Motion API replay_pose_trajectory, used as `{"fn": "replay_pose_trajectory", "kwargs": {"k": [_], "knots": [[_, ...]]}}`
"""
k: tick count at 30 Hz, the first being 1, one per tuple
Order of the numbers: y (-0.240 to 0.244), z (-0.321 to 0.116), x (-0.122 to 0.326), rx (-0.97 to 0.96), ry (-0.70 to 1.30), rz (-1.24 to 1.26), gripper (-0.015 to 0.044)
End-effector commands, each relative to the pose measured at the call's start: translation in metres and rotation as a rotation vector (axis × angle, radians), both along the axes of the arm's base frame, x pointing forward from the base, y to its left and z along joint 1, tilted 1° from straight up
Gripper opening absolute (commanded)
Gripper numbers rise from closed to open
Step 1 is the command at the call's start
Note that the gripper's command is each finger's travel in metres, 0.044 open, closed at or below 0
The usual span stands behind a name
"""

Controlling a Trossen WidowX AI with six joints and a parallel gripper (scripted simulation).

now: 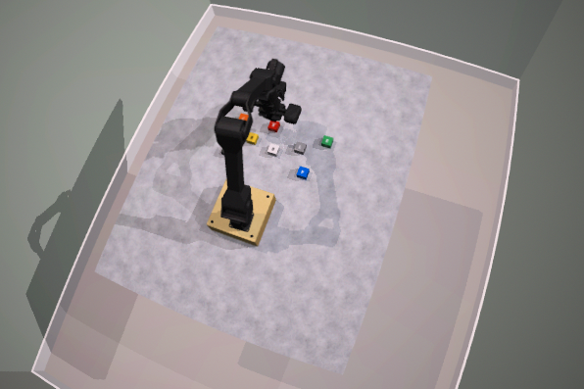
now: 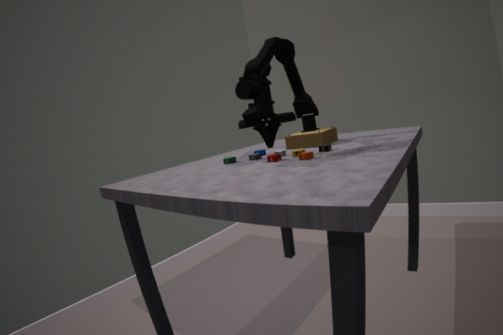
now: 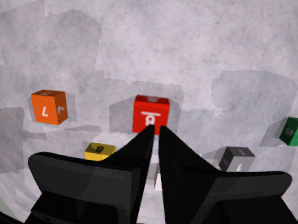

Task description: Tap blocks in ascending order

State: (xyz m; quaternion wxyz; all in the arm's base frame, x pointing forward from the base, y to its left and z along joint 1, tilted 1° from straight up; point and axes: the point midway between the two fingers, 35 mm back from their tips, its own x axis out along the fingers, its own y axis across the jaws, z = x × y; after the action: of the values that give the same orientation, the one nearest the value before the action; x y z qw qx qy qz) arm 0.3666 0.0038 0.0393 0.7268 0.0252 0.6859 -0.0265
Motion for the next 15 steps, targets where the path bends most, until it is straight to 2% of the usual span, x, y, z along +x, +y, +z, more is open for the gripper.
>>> {"fn": "replay_pose_trajectory", "kwargs": {"k": [1,15], "knots": [[-0.001,-0.006,0.0,-0.005,0.002,-0.004,0.002],[-0.001,-0.028,0.001,-0.006,0.002,-0.004,0.002]]}}
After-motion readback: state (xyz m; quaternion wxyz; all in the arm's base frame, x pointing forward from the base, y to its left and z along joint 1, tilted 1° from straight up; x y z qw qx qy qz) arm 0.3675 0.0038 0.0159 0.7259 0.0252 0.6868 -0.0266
